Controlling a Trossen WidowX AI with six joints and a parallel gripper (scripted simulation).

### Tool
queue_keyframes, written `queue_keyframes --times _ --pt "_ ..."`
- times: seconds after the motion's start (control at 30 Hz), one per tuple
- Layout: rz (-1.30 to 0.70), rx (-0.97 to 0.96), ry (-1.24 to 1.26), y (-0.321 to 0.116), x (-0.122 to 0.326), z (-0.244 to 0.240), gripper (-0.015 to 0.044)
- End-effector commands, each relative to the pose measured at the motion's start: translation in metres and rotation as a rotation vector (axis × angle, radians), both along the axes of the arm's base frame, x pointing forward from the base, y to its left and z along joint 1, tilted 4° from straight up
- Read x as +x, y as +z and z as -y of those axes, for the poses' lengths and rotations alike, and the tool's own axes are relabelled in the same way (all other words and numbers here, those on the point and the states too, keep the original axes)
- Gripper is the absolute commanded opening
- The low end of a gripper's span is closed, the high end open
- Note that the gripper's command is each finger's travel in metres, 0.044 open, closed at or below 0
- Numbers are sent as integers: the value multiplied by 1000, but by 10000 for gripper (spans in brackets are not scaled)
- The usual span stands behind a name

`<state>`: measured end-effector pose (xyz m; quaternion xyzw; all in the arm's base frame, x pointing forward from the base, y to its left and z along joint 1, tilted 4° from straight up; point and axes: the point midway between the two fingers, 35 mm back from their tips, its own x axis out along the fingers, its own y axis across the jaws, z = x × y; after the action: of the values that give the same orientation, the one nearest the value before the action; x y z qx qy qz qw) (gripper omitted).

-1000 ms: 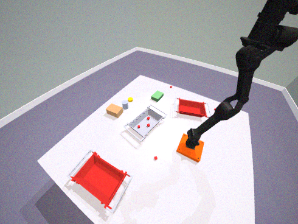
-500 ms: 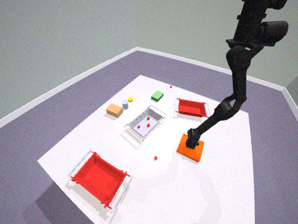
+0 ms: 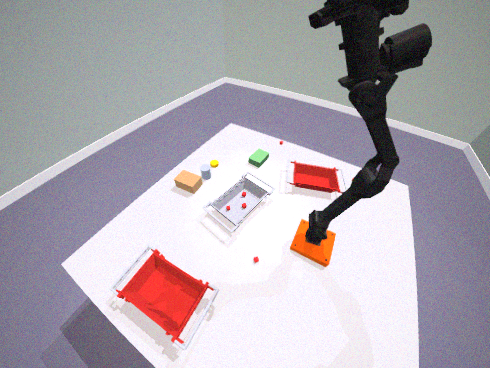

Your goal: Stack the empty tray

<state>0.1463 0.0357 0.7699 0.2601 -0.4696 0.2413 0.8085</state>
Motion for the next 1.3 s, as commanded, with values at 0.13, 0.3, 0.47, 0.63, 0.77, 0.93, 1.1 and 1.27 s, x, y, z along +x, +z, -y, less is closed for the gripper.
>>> queue_keyframes --times 0.13,0.3,0.47,0.63,0.77,0.93,1.1,1.27 --pt "-205 14 -100 -35 79 12 84" --pt "-331 -2 -176 -61 121 23 84" --pt "-501 -10 -273 -100 167 44 84" --pt "-687 -20 -373 -149 208 72 84" --pt "-862 -66 -451 -197 240 94 84" --pt "-1115 -129 -539 -269 271 127 84" --pt "-1386 -207 -597 -347 285 160 84" --pt "-1672 -296 -610 -427 281 189 84"
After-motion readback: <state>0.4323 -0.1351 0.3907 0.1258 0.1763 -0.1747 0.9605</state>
